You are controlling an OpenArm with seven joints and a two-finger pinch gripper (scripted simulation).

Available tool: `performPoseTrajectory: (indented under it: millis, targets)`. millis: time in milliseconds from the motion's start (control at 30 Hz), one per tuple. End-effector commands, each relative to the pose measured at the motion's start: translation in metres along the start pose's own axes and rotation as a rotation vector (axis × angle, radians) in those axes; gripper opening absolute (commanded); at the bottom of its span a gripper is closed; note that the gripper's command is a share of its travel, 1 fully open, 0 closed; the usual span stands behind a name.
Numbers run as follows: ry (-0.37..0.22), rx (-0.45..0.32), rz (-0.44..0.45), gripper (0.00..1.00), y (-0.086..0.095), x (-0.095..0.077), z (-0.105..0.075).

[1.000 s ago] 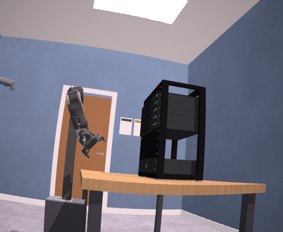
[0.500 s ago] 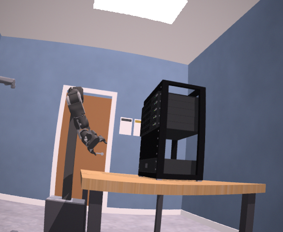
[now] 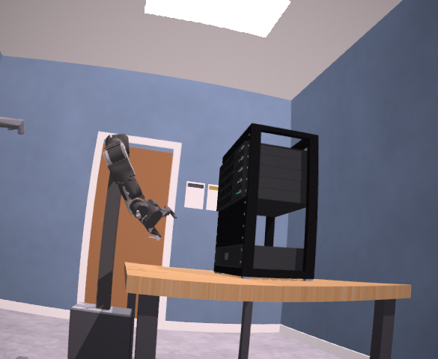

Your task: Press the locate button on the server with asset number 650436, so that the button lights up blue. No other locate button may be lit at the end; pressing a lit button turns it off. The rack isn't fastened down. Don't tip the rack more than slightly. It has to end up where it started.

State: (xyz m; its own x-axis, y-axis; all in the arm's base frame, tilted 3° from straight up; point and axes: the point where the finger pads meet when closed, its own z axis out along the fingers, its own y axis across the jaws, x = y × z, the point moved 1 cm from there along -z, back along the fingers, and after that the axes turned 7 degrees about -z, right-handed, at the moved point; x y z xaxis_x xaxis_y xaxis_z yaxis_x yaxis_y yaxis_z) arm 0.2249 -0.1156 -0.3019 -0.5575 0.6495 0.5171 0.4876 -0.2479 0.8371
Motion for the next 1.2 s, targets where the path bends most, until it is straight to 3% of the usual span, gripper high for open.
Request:
performPoseTrajectory:
  millis: [0,67,567,633,1167]
  targets:
    - [-0.026,-0.019,0.016,0.60,0.006,-0.004,0.003]
    - [-0.026,-0.019,0.016,0.60,0.006,-0.004,0.003]
    - [-0.204,-0.239,0.181,0.60,0.067,-0.036,0.018]
    - [-0.204,-0.239,0.181,0.60,0.067,-0.036,0.018]
    - [-0.331,-0.461,0.440,0.60,0.126,-0.067,0.009]
